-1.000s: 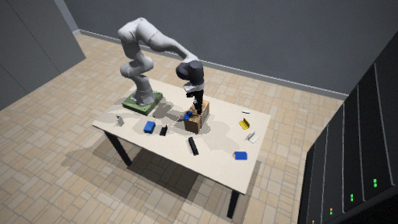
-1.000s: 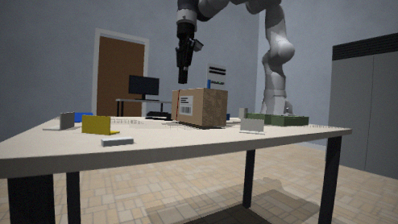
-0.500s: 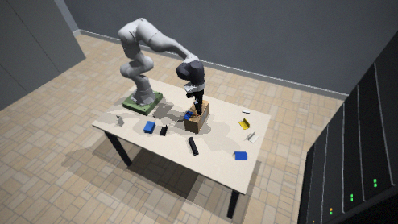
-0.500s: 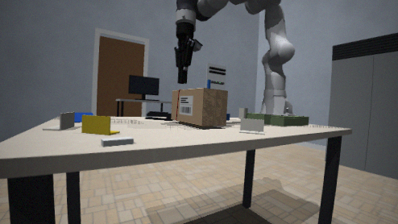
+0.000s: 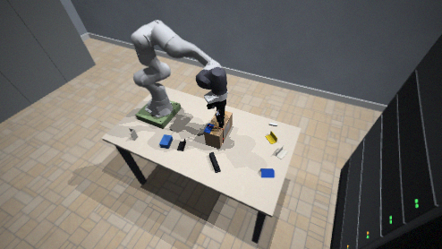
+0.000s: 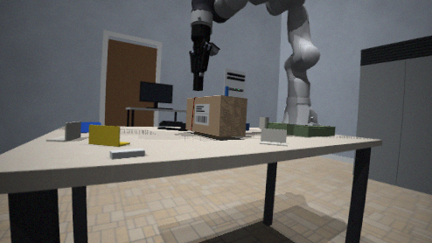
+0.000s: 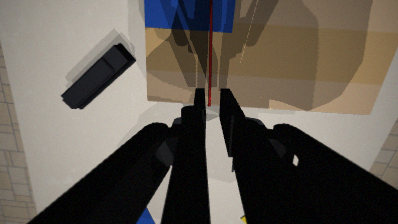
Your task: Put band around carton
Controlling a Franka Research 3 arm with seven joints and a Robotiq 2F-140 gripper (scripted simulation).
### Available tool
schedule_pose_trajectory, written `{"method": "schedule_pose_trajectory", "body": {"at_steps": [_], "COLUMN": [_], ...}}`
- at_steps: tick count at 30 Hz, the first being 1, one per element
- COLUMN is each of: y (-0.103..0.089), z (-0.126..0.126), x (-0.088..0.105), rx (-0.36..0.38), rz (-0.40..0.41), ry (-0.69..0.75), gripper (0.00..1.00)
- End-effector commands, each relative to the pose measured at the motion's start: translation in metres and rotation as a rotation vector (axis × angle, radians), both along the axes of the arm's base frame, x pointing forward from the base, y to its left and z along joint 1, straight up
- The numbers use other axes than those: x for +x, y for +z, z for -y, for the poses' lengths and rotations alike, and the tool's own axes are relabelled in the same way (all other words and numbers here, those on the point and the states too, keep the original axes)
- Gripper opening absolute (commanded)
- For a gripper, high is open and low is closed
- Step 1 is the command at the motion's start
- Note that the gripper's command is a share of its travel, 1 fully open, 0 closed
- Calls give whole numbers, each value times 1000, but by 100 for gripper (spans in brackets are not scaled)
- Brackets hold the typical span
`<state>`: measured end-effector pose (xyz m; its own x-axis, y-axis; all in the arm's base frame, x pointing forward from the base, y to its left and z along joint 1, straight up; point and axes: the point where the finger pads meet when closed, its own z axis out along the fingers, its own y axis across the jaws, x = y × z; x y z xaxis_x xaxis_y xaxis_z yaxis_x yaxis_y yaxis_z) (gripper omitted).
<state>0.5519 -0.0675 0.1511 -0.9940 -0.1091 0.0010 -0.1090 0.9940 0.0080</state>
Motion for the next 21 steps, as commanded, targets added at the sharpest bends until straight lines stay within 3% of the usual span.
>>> {"method": "schedule_pose_trajectory", "body": {"at_steps": [1, 21], "y": [0, -4], "z": [1, 1], "x": [0, 0], "rx": [-3, -3], "rz": [-2, -2], "ry": [8, 9], "gripper": [18, 18]}}
